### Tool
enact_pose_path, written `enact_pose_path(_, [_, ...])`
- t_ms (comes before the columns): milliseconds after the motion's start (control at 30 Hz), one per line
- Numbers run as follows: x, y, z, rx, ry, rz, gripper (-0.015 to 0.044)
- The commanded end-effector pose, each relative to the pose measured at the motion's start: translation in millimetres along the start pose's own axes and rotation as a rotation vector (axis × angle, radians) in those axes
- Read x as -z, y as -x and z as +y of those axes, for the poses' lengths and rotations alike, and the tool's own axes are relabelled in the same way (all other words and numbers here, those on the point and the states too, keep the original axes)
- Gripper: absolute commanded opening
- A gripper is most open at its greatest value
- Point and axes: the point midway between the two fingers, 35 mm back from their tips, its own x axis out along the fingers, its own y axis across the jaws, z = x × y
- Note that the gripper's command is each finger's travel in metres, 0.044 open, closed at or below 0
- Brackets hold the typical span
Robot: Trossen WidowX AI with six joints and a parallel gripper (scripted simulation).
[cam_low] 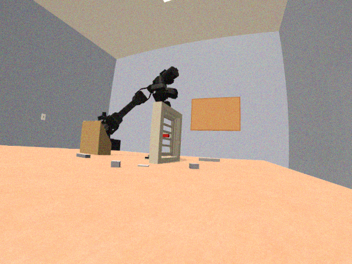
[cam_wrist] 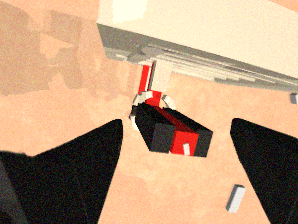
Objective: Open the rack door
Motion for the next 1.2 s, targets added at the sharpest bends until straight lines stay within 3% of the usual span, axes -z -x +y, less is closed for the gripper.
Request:
enact_pose_path(0, [3, 5, -6, -0.072, -0.052, 0.013, 0.0299])
enact_pose_path(300, [8, 18, -19, -0.238, -0.184, 0.019, 0.0299])
enact_pose_path(1167, [9, -12, -12, -0.244, -0.221, 0.106, 0.0299])
